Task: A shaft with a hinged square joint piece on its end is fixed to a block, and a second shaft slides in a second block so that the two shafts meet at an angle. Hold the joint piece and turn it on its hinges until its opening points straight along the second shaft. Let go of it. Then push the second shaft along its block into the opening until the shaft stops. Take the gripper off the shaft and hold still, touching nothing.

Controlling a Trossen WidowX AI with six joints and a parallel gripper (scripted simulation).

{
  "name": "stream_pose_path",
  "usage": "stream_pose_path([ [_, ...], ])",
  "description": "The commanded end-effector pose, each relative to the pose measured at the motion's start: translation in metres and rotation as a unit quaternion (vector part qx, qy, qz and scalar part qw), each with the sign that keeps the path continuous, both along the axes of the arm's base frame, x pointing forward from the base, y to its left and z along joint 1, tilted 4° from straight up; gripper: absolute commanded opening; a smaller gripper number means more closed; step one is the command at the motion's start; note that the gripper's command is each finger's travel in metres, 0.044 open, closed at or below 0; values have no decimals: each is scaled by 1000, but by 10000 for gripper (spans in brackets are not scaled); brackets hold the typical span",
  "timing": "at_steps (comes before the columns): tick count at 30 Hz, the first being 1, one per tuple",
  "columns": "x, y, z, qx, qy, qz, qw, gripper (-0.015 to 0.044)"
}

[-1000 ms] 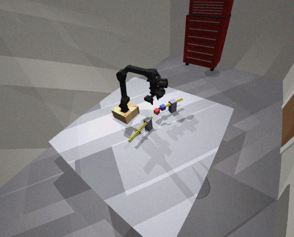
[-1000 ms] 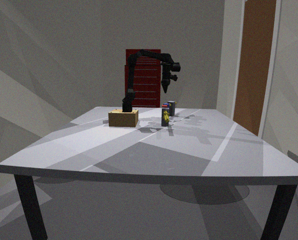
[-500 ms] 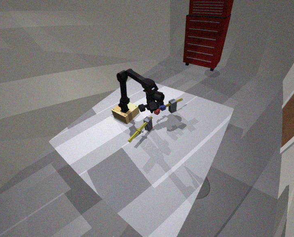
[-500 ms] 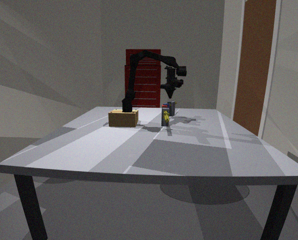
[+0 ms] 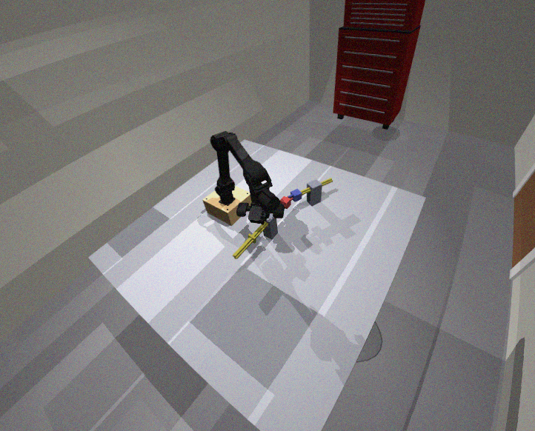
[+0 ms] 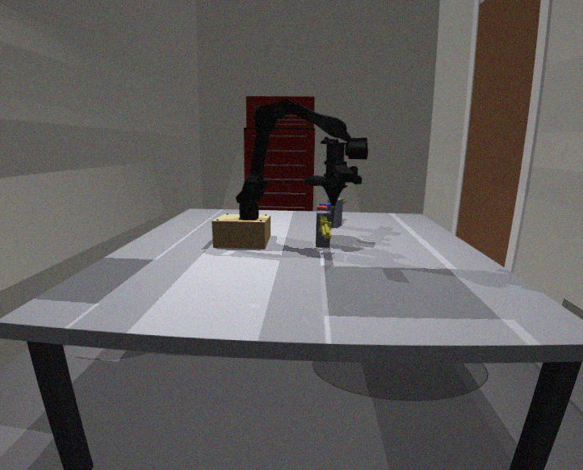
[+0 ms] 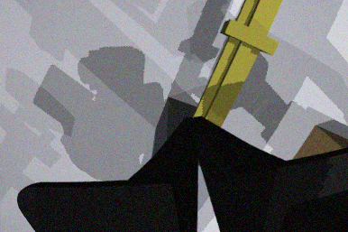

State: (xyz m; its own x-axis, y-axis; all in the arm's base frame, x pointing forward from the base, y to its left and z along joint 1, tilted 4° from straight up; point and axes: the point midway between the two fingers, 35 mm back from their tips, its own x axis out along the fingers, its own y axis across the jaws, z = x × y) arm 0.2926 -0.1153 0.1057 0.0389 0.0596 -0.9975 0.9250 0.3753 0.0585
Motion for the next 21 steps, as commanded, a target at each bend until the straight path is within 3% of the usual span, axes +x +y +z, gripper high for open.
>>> stream_pose_path([
  [1,-11,-22,-12,1,9,-65,998,0],
  [12,-43,-79,-35,5,16,-232,973,0],
  [21,-44,-81,-39,6,17,-241,970,0],
])
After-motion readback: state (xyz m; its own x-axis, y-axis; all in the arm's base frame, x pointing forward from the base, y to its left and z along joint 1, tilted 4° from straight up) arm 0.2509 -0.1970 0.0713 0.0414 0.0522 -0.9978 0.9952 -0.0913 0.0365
